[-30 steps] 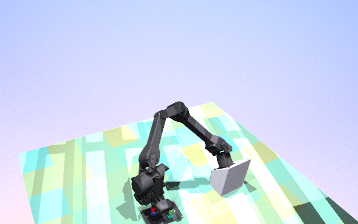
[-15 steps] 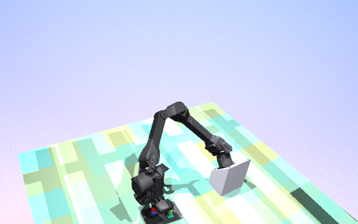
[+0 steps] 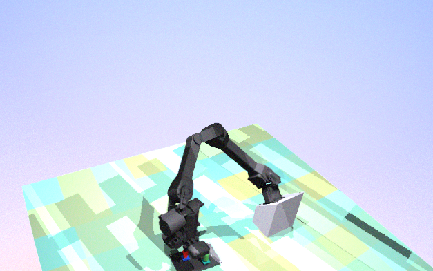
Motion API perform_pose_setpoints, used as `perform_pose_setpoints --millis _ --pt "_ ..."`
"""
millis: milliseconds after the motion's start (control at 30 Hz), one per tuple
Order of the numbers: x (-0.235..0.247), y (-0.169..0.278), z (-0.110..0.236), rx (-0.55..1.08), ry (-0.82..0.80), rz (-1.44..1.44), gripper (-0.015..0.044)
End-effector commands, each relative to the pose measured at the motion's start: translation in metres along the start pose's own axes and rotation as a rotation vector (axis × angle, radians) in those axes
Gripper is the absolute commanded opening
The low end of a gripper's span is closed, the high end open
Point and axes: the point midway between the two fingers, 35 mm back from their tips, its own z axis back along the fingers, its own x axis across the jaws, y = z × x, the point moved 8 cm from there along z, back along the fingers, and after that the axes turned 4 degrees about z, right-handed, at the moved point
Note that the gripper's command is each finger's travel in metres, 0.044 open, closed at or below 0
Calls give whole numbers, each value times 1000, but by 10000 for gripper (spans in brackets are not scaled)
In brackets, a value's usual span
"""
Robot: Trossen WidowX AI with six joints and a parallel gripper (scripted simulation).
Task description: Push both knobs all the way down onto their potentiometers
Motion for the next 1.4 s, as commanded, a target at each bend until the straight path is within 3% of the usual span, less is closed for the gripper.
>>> perform_pose_setpoints --millis 0,500,1367 --pt "-4 -3 -22 25 2 -33 0" --pt "-4 -3 -21 25 2 -33 0" --pt "-4 -4 20 25 0 -33 0"
